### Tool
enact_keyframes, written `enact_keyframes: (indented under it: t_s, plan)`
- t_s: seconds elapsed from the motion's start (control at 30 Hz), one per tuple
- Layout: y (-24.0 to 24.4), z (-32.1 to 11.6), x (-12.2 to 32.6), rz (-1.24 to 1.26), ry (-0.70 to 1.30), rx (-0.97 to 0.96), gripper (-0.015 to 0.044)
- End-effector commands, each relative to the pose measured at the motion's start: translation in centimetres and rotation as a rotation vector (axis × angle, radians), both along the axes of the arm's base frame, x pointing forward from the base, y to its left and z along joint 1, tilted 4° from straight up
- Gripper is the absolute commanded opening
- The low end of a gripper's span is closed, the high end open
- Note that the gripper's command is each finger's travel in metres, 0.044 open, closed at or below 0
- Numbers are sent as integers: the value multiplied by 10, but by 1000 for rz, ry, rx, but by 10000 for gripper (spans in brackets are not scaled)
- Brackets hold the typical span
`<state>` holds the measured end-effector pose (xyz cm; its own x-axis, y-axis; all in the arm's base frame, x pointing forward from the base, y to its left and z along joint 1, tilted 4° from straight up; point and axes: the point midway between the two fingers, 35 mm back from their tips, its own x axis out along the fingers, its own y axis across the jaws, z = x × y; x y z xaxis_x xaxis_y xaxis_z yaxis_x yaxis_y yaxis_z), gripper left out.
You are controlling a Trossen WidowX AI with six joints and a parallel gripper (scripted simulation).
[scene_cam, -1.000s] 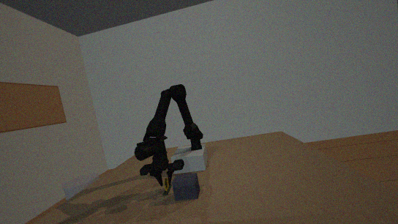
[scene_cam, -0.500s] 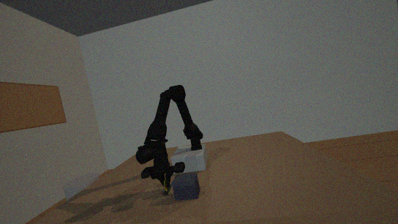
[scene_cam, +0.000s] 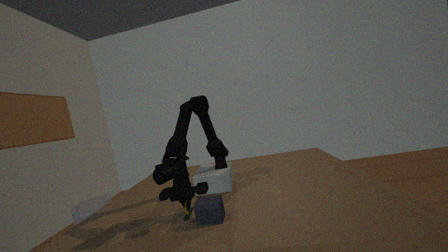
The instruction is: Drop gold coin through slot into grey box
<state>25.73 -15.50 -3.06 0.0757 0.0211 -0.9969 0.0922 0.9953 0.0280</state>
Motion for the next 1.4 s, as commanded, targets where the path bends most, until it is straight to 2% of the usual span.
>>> enact_keyframes:
  t_s: [0.0, 1.17, 1.37]
  plan:
    - [-2, 11, 2, -3, -7, -2, 0]
    - [-3, 93, -6, -3, -7, -3, 0]
    - [-3, 93, -7, 148, -10, -15, 0]
